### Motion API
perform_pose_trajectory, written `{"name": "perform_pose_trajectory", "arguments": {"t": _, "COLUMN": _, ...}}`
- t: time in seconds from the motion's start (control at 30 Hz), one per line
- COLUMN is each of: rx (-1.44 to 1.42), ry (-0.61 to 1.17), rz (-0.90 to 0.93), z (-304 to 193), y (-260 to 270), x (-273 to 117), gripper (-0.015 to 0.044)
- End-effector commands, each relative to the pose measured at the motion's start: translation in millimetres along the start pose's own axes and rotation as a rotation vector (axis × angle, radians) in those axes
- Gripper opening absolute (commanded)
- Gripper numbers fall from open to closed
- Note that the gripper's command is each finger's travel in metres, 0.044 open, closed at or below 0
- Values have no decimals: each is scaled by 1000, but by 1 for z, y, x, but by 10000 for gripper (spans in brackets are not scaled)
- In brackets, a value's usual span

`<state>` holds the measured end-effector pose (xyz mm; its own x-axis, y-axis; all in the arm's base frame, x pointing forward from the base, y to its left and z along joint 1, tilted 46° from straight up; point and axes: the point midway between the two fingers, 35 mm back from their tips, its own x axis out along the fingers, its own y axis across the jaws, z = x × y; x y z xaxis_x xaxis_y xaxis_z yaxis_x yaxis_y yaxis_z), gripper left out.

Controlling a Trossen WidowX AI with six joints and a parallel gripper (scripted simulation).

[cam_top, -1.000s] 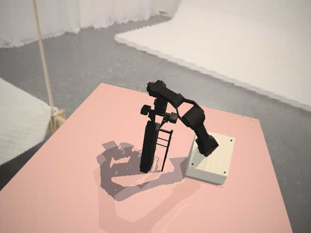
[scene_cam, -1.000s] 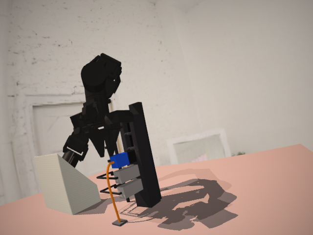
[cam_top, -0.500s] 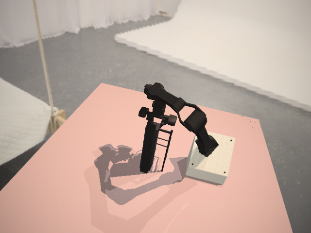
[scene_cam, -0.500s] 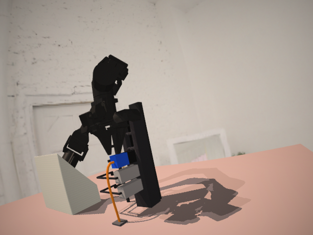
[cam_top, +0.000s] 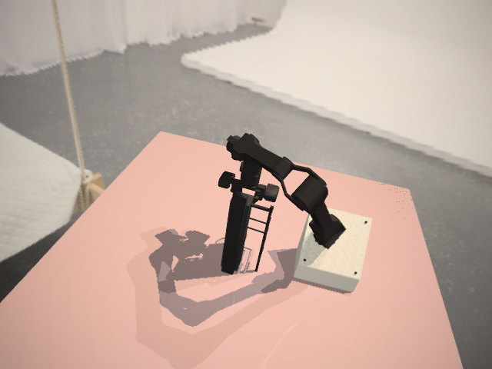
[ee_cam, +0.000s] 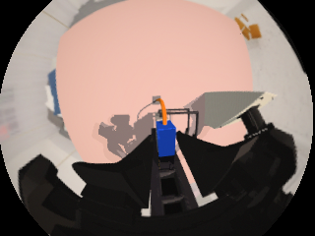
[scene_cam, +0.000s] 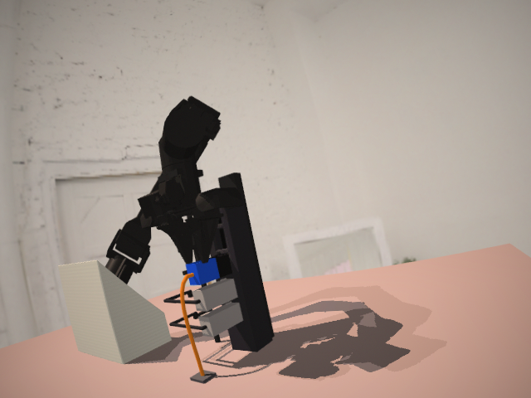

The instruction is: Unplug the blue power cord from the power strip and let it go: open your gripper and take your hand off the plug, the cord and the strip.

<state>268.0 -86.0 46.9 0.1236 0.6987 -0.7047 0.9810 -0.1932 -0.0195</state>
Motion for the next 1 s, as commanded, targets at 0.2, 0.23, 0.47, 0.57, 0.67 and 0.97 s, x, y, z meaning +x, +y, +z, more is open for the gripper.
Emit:
{"name": "perform_pose_trajectory", "arguments": {"t": 0.2, "rx": 11, "ry": 9, "rz": -8, "z": -1, "y": -3, "x": 10, "gripper": 160}}
{"name": "perform_pose_trajectory", "arguments": {"t": 0.23, "rx": 11, "ry": 9, "rz": -8, "z": -1, "y": -3, "x": 10, "gripper": 160}}
{"name": "perform_pose_trajectory", "arguments": {"t": 0.47, "rx": 1, "ry": 2, "rz": -5, "z": -1, "y": -1, "x": 8, "gripper": 75}}
{"name": "perform_pose_trajectory", "arguments": {"t": 0.57, "rx": 1, "ry": 2, "rz": -5, "z": -1, "y": -1, "x": 8, "gripper": 55}}
{"name": "perform_pose_trajectory", "arguments": {"t": 0.67, "rx": 1, "ry": 2, "rz": -5, "z": -1, "y": -1, "x": 8, "gripper": 35}}
{"name": "perform_pose_trajectory", "arguments": {"t": 0.97, "rx": 2, "ry": 1, "rz": -5, "z": 6, "y": 0, "x": 7, "gripper": 0}}
